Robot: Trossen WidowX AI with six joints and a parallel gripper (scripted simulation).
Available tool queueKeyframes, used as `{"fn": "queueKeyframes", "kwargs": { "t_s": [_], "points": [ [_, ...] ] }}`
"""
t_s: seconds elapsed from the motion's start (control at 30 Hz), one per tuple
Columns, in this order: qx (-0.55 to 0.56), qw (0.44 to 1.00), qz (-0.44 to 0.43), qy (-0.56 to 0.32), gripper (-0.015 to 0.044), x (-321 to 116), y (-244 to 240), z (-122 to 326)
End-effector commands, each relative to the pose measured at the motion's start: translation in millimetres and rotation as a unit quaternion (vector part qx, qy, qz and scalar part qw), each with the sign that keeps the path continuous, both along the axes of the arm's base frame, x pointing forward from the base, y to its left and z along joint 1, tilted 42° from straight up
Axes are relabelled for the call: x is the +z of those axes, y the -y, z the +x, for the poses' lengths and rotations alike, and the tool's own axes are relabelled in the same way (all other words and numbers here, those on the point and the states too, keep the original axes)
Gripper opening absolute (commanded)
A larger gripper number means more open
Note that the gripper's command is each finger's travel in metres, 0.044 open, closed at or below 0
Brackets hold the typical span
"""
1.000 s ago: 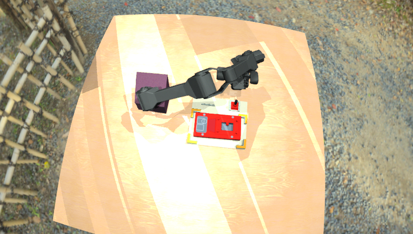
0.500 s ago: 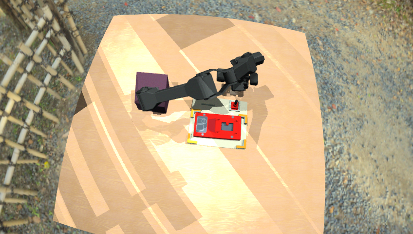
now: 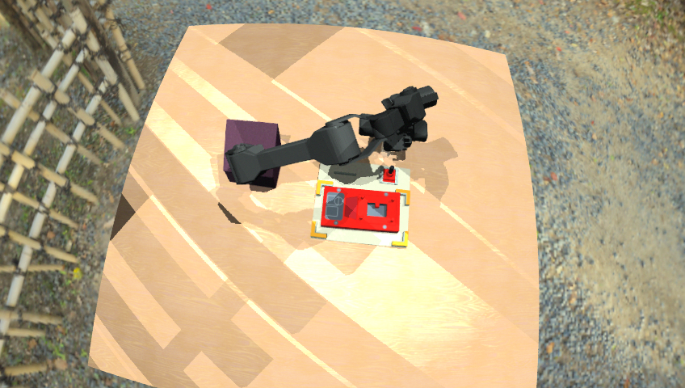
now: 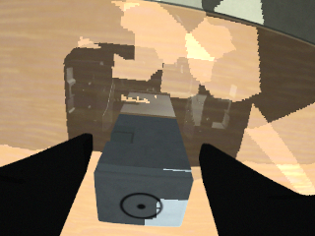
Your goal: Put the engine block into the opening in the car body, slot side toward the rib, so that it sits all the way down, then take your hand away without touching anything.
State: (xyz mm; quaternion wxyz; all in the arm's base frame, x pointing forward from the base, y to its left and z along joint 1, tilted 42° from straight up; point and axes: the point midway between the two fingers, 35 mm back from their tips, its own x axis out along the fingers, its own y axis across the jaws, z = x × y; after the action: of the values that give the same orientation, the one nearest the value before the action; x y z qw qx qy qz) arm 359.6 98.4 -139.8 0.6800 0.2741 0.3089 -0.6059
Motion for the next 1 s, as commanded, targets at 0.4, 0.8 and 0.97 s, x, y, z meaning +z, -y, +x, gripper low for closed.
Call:
{"fn": "queueKeyframes", "kwargs": {
  "t_s": [0.4, 0.8, 0.97],
  "points": [
    [-0.003, 1.0, -0.002, -0.005, 0.044, 16, -15, -1],
    [0.003, 1.0, -0.001, -0.003, 0.044, 31, -30, -2],
    [0.003, 1.0, -0.001, -0.003, 0.044, 31, -30, -2]
  ]
}}
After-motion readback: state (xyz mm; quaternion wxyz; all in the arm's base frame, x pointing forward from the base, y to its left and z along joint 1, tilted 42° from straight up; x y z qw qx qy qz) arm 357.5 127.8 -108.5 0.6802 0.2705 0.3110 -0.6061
